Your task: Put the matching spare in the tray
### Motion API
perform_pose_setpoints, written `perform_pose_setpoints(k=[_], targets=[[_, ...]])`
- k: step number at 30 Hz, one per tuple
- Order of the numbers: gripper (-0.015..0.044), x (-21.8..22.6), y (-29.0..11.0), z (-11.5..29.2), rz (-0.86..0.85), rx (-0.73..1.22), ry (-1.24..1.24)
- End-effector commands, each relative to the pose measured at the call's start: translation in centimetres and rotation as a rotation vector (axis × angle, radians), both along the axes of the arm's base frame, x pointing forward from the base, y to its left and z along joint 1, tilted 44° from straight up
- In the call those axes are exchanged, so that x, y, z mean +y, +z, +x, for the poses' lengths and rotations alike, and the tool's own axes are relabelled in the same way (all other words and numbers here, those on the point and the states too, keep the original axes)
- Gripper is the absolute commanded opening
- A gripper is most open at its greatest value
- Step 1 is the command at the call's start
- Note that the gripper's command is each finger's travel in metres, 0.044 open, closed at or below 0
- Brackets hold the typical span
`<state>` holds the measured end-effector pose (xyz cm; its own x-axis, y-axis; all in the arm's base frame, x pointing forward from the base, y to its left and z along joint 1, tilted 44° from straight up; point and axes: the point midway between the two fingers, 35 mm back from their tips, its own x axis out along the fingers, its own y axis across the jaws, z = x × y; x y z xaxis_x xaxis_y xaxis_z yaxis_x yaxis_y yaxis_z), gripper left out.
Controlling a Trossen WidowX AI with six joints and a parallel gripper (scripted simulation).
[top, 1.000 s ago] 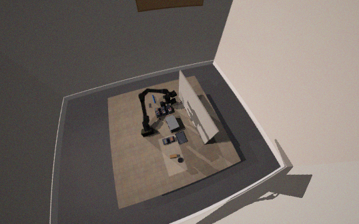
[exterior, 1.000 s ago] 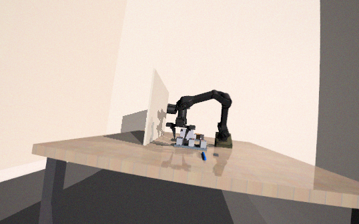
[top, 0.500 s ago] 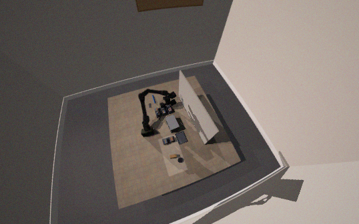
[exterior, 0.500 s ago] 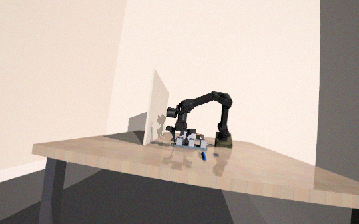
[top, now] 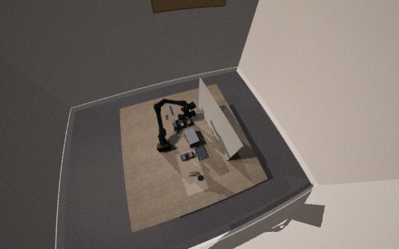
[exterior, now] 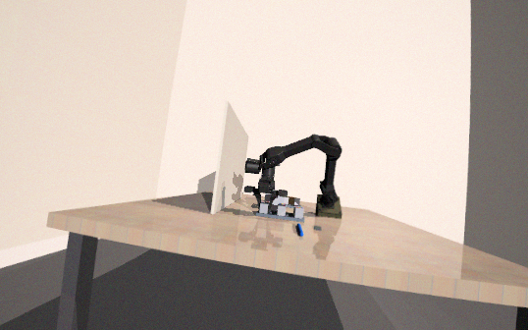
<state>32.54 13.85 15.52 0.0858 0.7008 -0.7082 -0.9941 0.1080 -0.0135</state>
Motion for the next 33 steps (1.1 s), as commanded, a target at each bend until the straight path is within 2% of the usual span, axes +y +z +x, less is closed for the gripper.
perform_pose_setpoints(k=[1,5,6,15,28,33], targets=[[0.0109,0.0,0.0,0.0,0.000,0.000,0.001],[0.0004,0.0,0.0,0.0,0.000,0.000,0.001],[0.0000,0.0,0.0,0.0,0.000,0.000,0.001],[0.0000,-0.3,0.3,0.0,-0.001,0.000,0.000],[0.0000,-5.3,5.2,-0.6,-0.007,0.001,-0.003],[0.0000,-5.5,5.5,-0.7,-0.007,0.001,-0.004]])
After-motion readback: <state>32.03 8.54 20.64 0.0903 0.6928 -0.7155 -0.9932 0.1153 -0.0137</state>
